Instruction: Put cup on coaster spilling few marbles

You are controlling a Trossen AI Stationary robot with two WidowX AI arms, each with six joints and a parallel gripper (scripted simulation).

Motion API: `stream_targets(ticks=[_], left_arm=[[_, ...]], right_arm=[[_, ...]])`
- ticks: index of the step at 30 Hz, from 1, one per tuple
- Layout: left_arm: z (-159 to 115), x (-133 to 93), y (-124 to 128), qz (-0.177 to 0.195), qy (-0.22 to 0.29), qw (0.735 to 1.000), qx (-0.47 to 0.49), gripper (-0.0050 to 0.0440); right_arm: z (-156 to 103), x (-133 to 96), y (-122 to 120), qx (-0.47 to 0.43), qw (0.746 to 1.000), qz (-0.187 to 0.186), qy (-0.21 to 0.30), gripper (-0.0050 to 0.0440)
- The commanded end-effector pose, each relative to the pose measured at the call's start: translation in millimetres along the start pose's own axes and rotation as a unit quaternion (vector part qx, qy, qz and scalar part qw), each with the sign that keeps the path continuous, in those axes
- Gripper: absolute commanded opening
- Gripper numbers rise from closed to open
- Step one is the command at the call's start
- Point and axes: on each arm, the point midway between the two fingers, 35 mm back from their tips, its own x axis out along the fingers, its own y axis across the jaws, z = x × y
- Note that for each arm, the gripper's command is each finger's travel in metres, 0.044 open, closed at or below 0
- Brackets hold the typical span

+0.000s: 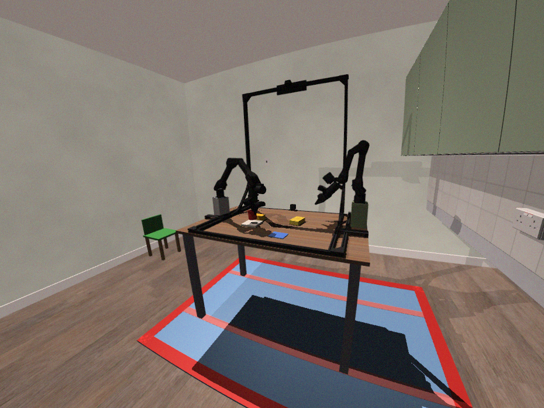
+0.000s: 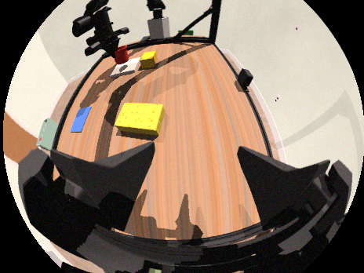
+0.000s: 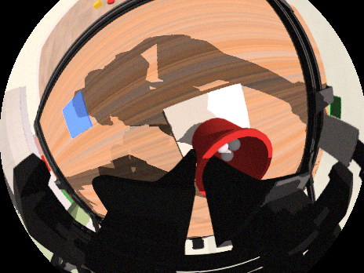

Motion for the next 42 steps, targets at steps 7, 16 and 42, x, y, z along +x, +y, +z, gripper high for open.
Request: stream_targets(ticks=[7,16,42], left_arm=[[1,0,0,0.0,-0.002,1.0,0.002,0.04],[1,0,0,0.0,-0.002,1.0,0.002,0.04],[1,0,0,0.0,-0.002,1.0,0.002,0.04]], right_arm=[[0,20,-2,-0.001,1.0,-0.004,-0.001,0.0],[0,31,-2,-0.001,1.0,-0.004,-0.001,0.0],[-1,26,4,-0.001,1.0,0.009,0.002,0.0]])
